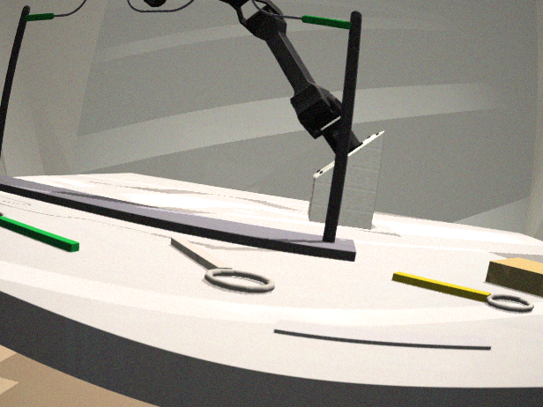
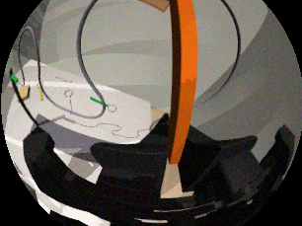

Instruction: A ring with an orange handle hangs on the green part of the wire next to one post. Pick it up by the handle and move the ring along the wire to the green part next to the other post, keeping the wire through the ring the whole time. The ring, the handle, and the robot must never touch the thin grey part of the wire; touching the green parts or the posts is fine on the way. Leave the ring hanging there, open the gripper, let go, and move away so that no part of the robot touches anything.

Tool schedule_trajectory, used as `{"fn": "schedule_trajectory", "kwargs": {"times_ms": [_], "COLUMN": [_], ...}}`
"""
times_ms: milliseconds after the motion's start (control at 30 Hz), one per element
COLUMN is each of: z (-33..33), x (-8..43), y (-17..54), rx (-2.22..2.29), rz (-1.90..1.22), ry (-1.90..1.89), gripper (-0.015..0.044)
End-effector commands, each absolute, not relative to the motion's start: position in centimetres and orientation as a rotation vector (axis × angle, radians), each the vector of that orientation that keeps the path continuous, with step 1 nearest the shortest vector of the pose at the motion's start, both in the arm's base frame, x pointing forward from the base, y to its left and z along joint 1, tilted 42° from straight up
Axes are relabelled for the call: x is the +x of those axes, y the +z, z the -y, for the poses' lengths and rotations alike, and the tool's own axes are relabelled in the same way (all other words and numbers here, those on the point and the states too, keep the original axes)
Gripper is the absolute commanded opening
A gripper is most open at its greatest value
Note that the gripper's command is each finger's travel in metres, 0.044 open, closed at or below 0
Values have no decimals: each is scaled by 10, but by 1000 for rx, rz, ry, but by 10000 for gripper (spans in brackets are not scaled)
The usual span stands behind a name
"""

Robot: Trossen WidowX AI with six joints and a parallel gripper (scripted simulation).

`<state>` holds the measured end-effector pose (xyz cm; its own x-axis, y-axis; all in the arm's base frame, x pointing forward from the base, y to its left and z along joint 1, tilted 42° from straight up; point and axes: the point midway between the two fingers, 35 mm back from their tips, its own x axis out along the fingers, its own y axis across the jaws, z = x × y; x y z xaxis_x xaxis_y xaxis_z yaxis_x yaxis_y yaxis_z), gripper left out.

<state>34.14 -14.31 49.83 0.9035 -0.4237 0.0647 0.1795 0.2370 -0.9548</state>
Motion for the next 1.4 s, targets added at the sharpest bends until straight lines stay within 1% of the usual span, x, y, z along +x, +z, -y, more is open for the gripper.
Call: {"fn": "schedule_trajectory", "kwargs": {"times_ms": [0,1367], "z": [144,143], "x": [340,338], "y": [501,522], "rx": [-1317,-1816], "rz": [-218,-131], "ry": [-434,-542], "gripper": [-150,-150]}}
